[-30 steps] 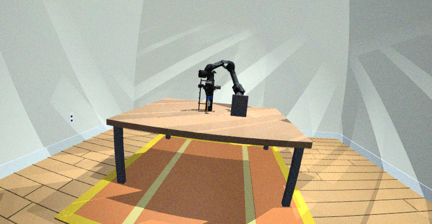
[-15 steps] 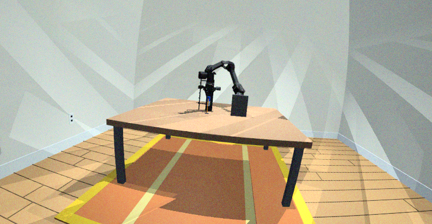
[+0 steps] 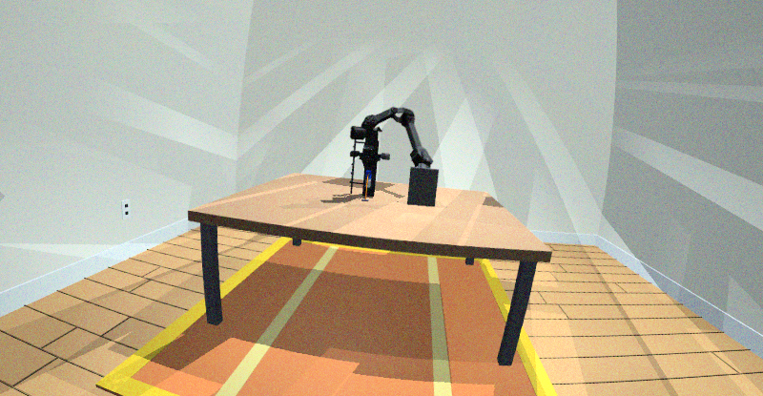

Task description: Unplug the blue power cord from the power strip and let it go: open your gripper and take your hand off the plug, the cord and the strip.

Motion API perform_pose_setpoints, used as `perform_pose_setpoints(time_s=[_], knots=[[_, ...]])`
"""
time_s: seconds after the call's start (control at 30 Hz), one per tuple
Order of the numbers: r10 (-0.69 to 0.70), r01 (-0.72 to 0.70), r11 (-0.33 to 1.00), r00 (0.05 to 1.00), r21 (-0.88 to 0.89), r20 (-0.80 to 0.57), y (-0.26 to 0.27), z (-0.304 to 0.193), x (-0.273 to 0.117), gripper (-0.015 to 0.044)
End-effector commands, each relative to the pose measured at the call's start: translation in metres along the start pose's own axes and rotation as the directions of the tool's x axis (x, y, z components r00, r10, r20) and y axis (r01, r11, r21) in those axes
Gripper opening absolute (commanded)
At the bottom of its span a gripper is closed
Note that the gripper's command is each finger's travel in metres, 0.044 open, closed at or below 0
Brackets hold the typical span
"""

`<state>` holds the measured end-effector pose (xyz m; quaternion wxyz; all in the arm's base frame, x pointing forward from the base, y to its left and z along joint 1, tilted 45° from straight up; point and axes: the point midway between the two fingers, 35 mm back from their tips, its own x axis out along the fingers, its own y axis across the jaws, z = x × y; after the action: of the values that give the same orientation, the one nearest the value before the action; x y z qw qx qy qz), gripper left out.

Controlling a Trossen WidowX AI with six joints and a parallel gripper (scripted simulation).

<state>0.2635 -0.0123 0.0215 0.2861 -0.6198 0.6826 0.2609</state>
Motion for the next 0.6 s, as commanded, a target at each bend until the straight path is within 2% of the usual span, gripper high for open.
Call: perform_pose_setpoints(time_s=[0.0,0.57], knots=[[-0.001,0.001,1.0,1.0,0.002,0.002,-0.001,0.004,-0.001,0.0],[-0.003,0.003,1.0,1.0,-0.001,0.004,-0.002,0.031,-0.003,0.0]])
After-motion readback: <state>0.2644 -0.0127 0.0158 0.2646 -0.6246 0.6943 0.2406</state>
